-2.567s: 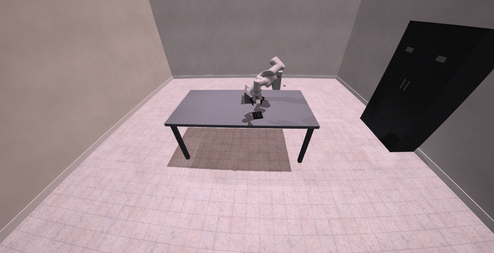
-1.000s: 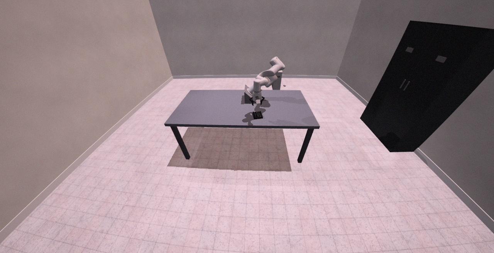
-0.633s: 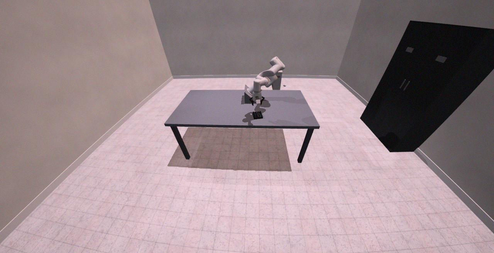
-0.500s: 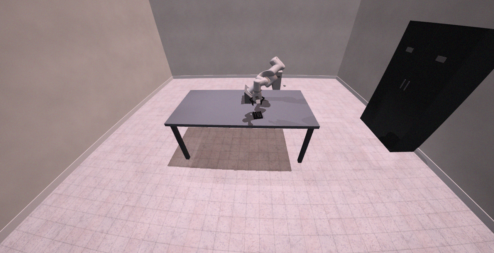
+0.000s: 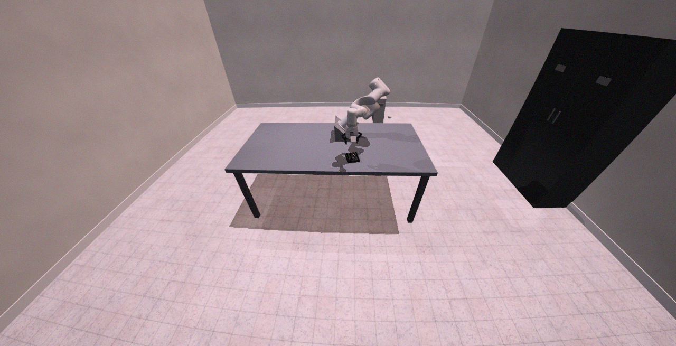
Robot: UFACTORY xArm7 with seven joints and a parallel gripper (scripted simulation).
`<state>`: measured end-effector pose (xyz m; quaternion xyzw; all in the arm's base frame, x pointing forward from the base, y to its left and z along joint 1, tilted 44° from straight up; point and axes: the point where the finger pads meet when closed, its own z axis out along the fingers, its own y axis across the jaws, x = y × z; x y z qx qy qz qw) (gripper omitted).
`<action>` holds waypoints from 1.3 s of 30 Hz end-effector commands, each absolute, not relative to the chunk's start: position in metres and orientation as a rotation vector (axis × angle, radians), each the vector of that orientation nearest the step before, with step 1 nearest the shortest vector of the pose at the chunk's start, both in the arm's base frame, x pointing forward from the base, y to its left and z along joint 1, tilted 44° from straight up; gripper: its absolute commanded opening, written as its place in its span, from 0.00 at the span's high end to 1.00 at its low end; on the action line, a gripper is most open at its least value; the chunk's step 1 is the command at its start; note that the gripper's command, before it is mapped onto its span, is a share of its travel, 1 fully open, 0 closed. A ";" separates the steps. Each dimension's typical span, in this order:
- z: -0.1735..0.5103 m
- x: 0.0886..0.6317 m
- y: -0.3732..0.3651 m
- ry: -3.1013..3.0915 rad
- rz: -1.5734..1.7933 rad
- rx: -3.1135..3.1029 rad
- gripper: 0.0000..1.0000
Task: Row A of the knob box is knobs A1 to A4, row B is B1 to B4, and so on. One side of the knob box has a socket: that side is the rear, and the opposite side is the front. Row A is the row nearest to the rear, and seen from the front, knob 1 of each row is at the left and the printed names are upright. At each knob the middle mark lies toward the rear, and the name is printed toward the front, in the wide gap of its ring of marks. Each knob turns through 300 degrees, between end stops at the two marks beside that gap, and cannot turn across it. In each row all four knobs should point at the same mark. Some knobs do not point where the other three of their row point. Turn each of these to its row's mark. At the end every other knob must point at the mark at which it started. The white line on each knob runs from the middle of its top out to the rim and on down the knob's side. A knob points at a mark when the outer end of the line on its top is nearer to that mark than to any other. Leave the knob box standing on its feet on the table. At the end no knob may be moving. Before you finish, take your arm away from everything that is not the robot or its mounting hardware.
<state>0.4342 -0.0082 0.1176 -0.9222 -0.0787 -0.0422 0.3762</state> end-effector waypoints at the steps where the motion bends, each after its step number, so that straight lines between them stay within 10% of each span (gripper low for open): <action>1: 0.119 0.435 -0.010 -0.199 -0.113 -2.361 0.00; 39: 0.102 0.436 -0.004 -0.909 -0.396 -2.229 0.00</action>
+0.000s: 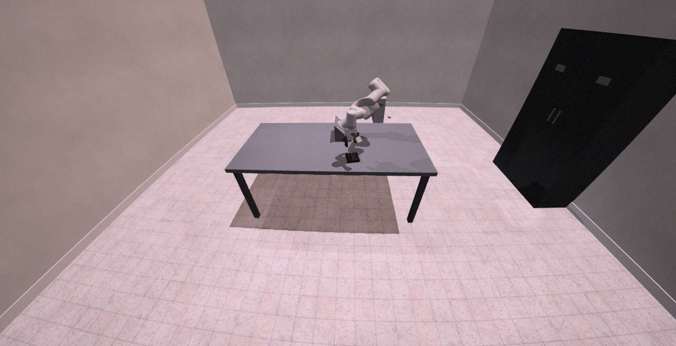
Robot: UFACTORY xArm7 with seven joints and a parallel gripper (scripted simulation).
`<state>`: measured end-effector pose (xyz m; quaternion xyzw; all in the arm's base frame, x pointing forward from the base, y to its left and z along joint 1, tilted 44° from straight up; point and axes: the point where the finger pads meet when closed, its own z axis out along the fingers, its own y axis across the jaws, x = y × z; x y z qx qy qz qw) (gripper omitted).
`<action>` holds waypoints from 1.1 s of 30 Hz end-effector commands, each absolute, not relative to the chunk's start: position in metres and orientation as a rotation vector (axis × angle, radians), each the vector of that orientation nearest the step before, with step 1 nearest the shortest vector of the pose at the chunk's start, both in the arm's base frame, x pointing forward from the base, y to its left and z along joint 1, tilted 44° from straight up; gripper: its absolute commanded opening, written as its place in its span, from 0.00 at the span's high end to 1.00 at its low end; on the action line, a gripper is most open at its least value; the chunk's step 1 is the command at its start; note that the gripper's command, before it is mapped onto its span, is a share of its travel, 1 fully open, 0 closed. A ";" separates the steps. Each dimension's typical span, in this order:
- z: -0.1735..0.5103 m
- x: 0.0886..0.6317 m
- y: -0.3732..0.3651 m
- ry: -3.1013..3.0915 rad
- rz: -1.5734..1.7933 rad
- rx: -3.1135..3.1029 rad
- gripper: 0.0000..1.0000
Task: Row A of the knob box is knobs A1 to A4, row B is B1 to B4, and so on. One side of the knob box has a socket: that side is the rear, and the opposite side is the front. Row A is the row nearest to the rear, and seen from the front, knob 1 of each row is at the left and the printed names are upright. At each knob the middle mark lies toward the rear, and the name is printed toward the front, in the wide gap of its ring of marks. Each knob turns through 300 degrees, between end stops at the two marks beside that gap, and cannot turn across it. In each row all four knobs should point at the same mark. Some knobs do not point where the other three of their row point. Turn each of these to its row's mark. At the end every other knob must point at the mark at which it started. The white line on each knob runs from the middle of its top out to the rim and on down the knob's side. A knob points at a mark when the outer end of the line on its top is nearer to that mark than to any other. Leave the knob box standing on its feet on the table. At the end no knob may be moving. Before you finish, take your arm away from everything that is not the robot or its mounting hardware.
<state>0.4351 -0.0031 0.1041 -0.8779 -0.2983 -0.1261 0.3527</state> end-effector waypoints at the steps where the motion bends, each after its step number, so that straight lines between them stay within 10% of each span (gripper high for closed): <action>1: 0.101 0.436 -0.004 -0.946 -0.410 -2.217 0.00; 33: 0.076 0.437 0.008 -1.994 -0.824 -1.598 0.00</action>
